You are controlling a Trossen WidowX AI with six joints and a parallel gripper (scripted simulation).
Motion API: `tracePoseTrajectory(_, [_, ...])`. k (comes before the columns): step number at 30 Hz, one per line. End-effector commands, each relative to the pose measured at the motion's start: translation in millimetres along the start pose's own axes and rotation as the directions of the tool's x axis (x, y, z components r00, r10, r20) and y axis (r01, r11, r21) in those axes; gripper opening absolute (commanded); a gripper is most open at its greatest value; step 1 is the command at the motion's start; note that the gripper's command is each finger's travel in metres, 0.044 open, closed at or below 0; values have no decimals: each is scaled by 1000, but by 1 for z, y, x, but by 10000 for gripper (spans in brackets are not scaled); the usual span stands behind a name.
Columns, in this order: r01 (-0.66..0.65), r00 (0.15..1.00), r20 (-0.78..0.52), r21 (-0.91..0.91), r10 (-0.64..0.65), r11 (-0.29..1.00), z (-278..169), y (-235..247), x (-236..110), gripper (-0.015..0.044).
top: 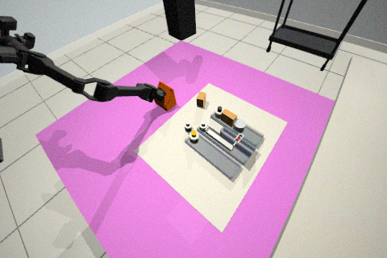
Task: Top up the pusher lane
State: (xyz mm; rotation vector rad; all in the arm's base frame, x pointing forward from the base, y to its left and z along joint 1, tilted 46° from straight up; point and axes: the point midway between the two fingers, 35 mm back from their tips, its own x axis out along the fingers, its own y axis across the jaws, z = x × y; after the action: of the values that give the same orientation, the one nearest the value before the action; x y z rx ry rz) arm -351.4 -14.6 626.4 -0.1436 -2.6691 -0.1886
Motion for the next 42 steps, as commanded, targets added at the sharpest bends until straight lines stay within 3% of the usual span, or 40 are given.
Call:
tracePoseTrajectory(1, [2, 1000, 1, -1, -2, 1000, 0, -1, 0, 426])
tracePoseTrajectory(12, [197, 979, 76, -94, -190, 976, 17, -78, -14, 440])
tracePoseTrajectory(25, [528, 845, 106, -312, -523, 790, 10, -204, -81, 440])
tracePoseTrajectory(32, [640, 735, 103, -431, -670, 636, 0, -256, -131, 440])
tracePoseTrajectory(42, [687, 477, 78, -655, -876, 315, -23, -324, -243, 440])
